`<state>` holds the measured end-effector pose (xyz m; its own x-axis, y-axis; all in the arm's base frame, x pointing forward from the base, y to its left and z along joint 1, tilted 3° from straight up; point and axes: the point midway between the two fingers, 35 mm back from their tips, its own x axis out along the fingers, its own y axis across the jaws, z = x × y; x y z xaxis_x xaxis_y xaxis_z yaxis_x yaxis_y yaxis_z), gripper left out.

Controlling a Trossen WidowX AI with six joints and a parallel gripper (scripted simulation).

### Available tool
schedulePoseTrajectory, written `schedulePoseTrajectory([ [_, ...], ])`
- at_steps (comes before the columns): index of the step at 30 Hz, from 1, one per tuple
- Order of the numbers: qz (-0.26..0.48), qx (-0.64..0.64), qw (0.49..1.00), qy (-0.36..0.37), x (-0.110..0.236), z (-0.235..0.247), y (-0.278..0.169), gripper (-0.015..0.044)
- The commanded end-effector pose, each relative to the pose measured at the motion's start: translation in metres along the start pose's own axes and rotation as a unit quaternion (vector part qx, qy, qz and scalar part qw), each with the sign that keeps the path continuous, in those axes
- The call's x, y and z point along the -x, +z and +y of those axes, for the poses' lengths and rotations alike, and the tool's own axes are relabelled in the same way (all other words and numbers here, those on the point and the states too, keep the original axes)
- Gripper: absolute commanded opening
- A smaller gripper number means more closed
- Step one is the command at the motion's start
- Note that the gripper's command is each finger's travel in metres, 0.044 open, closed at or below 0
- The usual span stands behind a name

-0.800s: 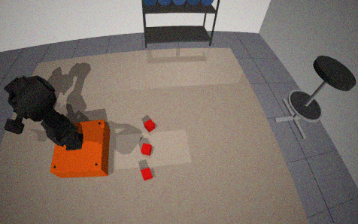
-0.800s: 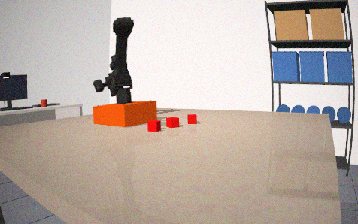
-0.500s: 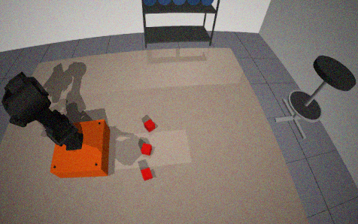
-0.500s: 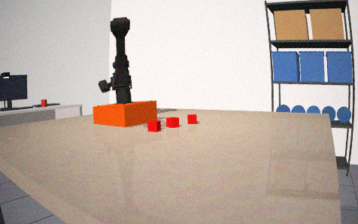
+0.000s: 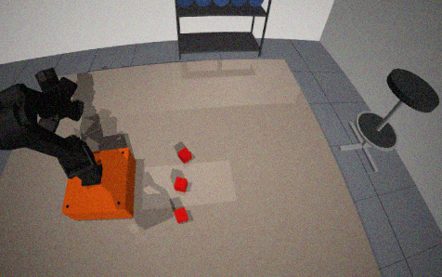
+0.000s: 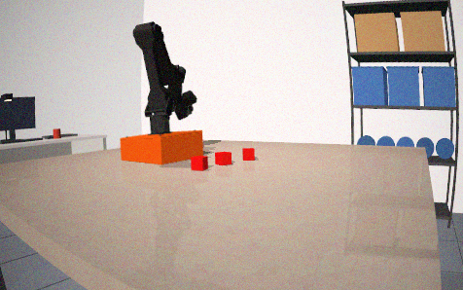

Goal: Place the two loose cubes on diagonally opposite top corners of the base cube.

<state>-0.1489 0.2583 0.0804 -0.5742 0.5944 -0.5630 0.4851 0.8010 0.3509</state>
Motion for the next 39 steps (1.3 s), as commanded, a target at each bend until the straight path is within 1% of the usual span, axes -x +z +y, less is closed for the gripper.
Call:
schedulePoseTrajectory([
  [1, -0.048, -0.002, 0.998, 0.037, 0.006, 0.033, 0.023, 0.0265],
  [11, -0.157, -0.02, 0.982, 0.1, 0.038, 0.095, 0.083, 0.0265],
  [21, -0.262, -0.052, 0.954, 0.136, 0.09, 0.137, 0.147, 0.0265],
  [30, -0.348, -0.091, 0.922, 0.145, 0.15, 0.152, 0.203, 0.0265],
  [39, -0.419, -0.141, 0.886, 0.138, 0.218, 0.146, 0.252, 0.0265],
])
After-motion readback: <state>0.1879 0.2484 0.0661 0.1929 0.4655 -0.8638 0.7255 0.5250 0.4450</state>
